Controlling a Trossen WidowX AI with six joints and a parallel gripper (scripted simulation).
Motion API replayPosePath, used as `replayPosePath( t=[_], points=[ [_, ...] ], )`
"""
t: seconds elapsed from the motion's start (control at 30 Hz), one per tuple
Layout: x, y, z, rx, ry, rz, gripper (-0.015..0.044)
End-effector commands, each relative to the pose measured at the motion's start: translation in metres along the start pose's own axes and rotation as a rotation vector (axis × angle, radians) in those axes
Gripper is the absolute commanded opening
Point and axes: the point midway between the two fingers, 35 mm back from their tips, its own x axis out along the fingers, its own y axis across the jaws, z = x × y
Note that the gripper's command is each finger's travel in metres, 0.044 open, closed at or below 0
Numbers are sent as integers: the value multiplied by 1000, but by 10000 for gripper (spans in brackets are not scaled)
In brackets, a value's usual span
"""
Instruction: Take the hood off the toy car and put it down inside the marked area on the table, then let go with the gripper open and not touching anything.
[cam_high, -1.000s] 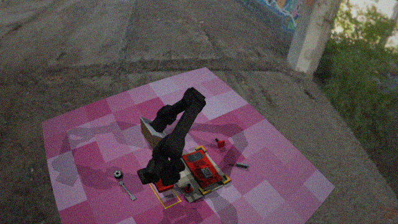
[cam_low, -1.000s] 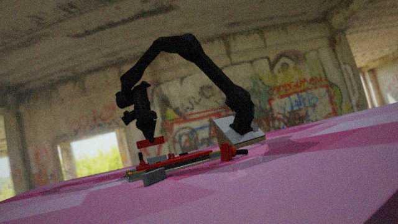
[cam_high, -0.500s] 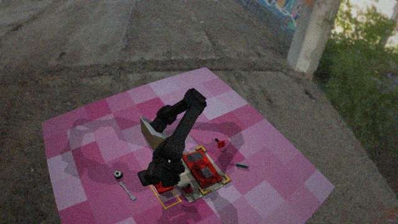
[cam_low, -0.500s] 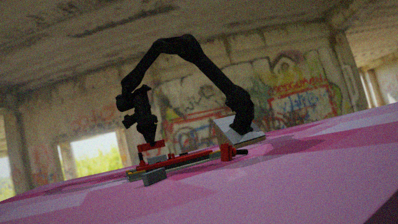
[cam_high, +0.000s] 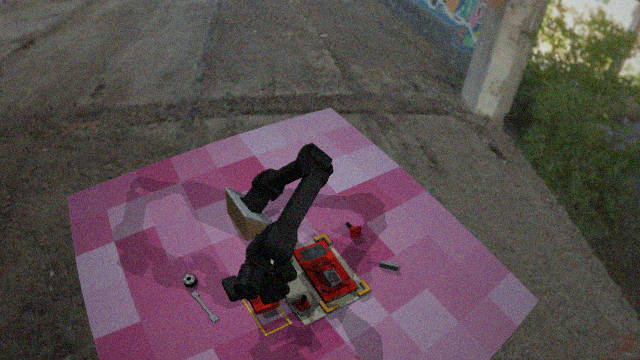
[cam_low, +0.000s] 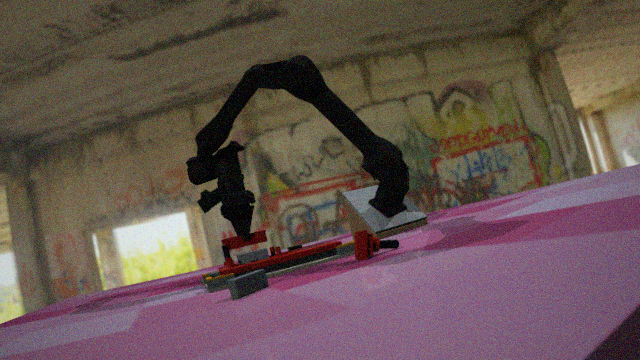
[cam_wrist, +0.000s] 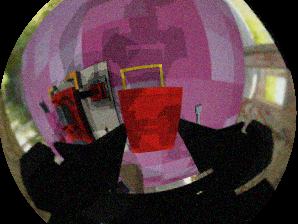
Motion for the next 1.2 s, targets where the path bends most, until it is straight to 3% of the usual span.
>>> replayPosePath(
  t=[0.0, 1.17],
  points=[
    [4, 0, 0, 7, -3, 3, 0],
    [31, 2, -2, 6, -2, 6, 0]
  ],
)
